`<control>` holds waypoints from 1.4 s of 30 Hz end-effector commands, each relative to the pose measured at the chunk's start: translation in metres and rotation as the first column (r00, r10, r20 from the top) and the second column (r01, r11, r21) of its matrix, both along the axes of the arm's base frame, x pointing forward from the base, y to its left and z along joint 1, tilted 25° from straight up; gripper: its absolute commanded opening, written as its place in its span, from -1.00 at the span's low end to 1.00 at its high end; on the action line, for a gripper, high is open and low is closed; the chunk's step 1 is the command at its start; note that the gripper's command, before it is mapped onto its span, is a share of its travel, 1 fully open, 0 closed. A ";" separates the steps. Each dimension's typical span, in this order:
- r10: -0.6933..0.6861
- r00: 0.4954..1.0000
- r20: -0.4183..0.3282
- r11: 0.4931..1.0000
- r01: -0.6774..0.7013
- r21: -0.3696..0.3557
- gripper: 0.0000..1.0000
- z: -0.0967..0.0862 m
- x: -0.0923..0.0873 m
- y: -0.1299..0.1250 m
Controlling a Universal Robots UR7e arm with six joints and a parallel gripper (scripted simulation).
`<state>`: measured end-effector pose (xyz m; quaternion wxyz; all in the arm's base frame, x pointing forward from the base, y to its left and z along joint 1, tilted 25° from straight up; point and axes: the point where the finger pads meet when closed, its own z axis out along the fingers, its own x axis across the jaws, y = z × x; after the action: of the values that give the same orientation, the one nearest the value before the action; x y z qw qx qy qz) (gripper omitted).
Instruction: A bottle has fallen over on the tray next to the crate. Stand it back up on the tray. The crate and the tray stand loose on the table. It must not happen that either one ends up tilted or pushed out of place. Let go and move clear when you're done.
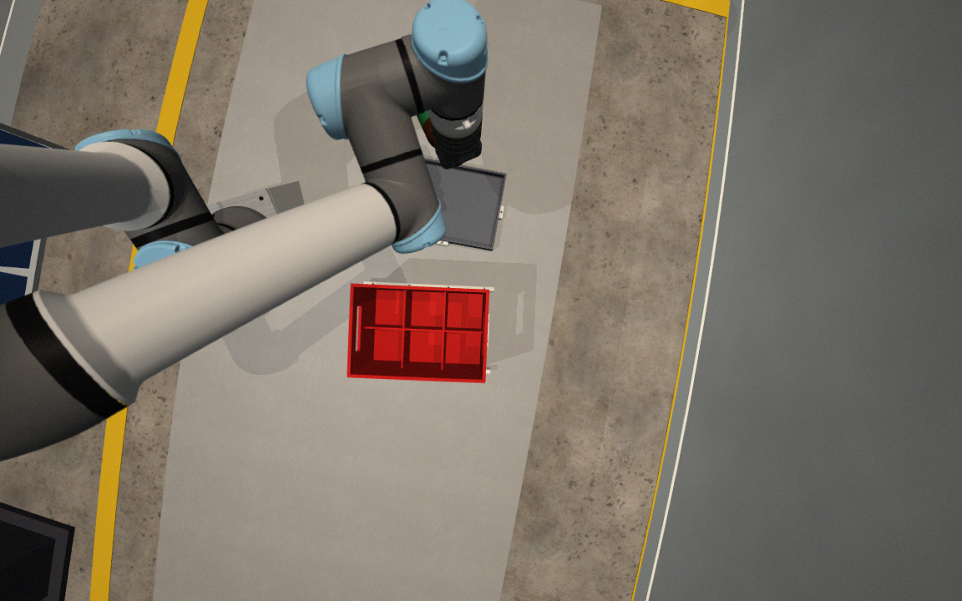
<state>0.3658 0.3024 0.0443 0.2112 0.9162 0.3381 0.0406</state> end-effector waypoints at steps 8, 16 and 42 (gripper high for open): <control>0.000 1.000 0.001 1.000 0.000 0.001 -1.00 0.000 0.000 0.000; 0.000 1.000 0.001 1.000 0.000 0.001 -1.00 0.000 0.000 0.000; -0.085 0.996 0.034 0.996 0.084 0.023 -1.00 0.000 0.000 0.000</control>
<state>0.3658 0.3024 0.0443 0.2094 0.9282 0.3039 0.0485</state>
